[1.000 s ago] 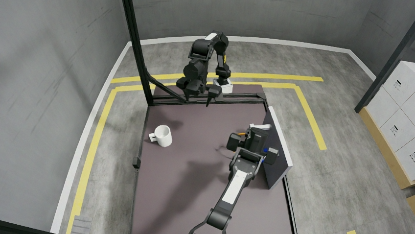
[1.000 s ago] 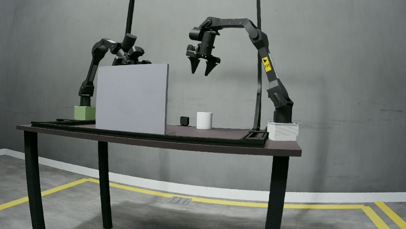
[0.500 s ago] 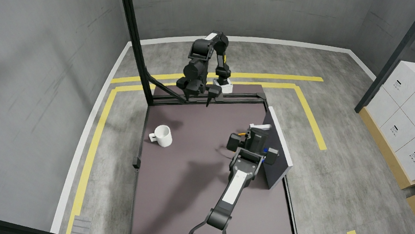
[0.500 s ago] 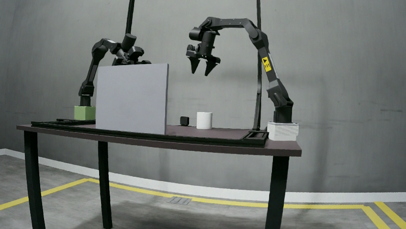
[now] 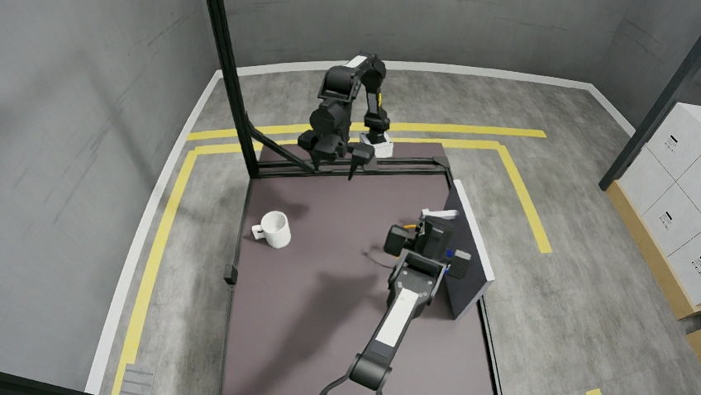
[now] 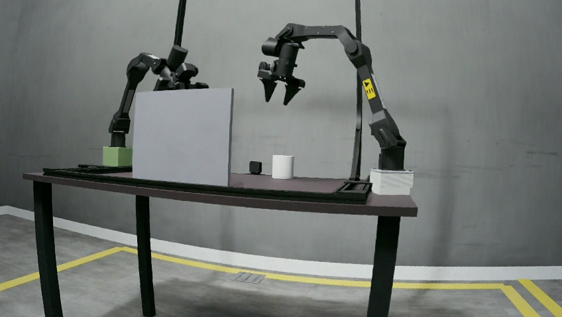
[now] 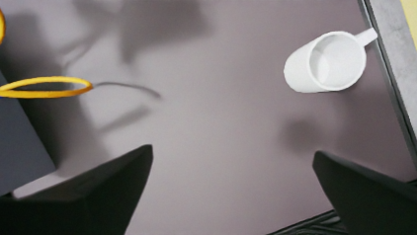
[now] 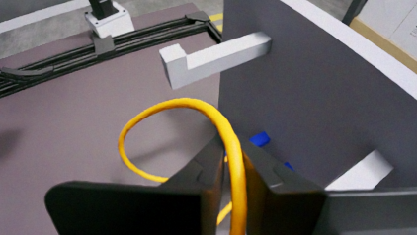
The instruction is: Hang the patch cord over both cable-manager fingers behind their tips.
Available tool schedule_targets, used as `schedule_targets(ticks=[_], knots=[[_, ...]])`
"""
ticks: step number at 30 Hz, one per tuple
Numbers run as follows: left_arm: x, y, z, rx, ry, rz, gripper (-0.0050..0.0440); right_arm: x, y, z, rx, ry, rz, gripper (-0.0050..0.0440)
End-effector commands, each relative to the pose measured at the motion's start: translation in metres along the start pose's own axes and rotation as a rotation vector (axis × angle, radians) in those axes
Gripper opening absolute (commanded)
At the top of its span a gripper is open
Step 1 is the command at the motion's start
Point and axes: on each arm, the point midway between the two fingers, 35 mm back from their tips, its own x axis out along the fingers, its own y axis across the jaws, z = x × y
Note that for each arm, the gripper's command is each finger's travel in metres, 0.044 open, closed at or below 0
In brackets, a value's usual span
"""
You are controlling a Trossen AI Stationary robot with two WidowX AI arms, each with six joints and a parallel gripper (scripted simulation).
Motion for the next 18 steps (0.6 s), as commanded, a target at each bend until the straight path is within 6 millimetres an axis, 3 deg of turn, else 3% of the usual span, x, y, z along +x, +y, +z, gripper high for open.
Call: schedule_targets(ticks=[1, 18], knots=[[-0.008, -0.001, -0.001, 0.001, -0.017, -0.001, 0.0440, -0.015, -0.003, 0.013, -0.006, -0.032, -0.001, 0.0025], [-0.008, -0.001, -0.001, 0.001, -0.017, -0.001, 0.0440, -0.025, -0.014, 0.009, -0.006, -0.032, -0.001, 0.0025]])
